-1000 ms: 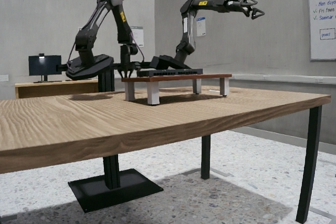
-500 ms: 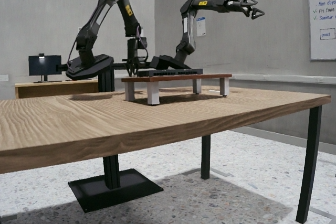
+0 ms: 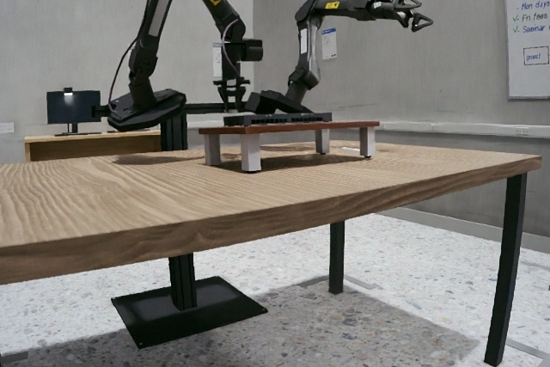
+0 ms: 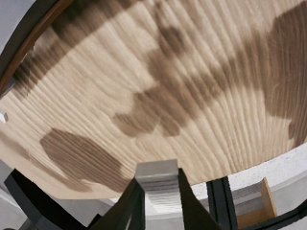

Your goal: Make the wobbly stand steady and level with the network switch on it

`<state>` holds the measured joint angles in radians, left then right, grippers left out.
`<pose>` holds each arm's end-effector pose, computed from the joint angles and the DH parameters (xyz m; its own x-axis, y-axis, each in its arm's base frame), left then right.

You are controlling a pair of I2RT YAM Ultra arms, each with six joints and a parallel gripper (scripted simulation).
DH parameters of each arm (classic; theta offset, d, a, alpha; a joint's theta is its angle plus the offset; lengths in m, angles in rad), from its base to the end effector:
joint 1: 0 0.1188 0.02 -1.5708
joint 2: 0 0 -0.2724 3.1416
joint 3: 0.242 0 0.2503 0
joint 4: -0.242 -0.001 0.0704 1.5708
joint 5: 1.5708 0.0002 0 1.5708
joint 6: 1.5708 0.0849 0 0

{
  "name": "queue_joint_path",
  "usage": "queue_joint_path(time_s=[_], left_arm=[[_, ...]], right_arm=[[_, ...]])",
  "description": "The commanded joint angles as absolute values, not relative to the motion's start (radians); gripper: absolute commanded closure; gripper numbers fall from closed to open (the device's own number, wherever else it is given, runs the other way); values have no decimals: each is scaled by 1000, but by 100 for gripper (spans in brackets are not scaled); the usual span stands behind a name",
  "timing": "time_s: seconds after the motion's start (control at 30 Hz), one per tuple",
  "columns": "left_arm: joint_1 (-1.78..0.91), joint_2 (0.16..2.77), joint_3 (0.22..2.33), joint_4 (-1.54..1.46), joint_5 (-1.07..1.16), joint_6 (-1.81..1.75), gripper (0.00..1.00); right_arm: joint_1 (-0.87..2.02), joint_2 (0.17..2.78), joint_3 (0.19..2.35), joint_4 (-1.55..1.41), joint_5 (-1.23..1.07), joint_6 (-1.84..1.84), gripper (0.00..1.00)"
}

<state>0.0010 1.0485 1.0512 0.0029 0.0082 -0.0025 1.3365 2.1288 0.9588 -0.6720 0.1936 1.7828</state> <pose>0.2822 0.0006 0.4162 0.0056 -0.0025 -1.0000 0.0072 1.0000 -0.0024 0.0783 0.2619 0.0015 -0.8978 0.3709 -0.2376 0.4220 0.8788 -0.2229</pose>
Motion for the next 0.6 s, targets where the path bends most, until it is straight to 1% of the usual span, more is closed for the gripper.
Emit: queue_joint_path(time_s=[0.0, 0.17, 0.2, 0.5, 0.57], left_arm=[[-13, 1025, 1052, -11, 11, 4, 0], [-13, 1025, 1052, -11, 11, 4, 0], [-13, 1025, 1052, -11, 11, 4, 0], [-13, 1025, 1052, -11, 11, 4, 0], [-13, 1025, 1052, -11, 11, 4, 0]], right_arm=[[1307, 2072, 925, -717, 240, 1804, 100], [1096, 1889, 844, -744, 285, 1826, 100], [1121, 1902, 868, -729, 245, 1790, 100], [867, 1690, 766, -777, 329, 1835, 100], [867, 1690, 766, -777, 329, 1835, 100]])
